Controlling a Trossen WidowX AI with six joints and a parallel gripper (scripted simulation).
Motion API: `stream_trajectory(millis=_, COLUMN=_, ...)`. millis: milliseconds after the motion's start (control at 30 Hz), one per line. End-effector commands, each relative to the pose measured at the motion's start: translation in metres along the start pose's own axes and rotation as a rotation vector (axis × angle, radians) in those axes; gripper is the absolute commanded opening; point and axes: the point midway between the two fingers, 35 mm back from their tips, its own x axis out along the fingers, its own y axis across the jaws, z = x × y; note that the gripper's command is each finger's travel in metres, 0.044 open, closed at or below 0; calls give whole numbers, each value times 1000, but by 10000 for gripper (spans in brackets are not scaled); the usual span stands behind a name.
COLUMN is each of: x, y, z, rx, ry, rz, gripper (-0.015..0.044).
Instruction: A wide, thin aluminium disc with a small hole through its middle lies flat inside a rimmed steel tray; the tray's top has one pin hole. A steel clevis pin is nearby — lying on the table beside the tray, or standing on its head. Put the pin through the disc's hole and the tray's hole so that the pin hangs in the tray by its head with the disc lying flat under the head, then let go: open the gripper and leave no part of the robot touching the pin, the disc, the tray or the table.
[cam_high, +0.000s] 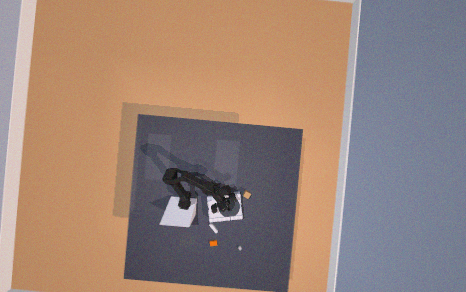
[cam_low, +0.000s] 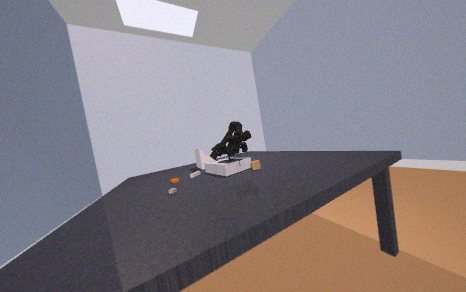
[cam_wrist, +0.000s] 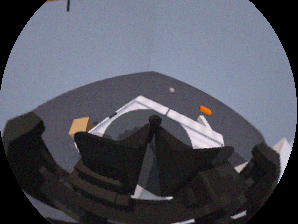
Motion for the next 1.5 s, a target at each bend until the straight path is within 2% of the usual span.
stream_trajectory(millis=0, x=0, y=0, z=-1, rx=2, ry=0, rz=0, gripper=0)
stream_trajectory(millis=1467, x=3, y=0, z=-8, rx=1, ry=2, rz=2, gripper=0)
